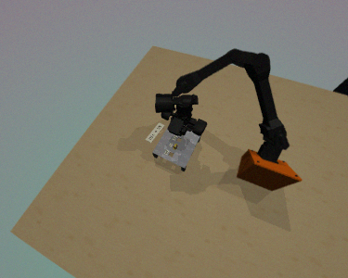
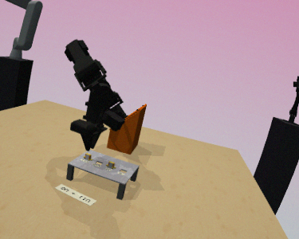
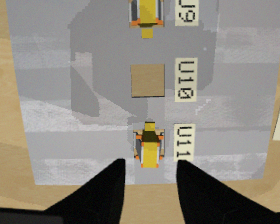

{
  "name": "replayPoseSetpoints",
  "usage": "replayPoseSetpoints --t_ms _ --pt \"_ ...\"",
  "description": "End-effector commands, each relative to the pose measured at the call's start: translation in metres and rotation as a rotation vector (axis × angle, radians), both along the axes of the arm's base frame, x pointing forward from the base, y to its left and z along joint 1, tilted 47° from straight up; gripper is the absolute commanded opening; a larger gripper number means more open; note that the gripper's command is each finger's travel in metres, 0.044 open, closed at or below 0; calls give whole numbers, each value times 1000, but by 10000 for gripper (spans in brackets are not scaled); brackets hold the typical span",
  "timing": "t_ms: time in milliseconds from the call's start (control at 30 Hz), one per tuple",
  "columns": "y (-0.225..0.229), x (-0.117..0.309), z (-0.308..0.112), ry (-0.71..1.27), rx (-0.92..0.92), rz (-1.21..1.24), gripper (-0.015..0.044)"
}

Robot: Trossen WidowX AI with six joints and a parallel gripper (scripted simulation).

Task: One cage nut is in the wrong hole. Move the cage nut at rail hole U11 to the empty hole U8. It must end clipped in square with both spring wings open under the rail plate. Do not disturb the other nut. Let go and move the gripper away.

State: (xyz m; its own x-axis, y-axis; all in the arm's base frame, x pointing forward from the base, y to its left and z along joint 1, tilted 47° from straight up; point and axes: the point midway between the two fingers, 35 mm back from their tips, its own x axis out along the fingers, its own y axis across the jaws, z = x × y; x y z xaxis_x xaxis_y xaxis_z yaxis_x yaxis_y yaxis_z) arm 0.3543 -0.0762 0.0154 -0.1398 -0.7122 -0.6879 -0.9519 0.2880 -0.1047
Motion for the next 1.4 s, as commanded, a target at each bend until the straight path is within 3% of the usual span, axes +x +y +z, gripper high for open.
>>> replayPoseSetpoints --t_ms 0,1367 --pt "-1 0 0 2 -4 2 120" --pt "-20 -4 -17 3 -5 2 120"
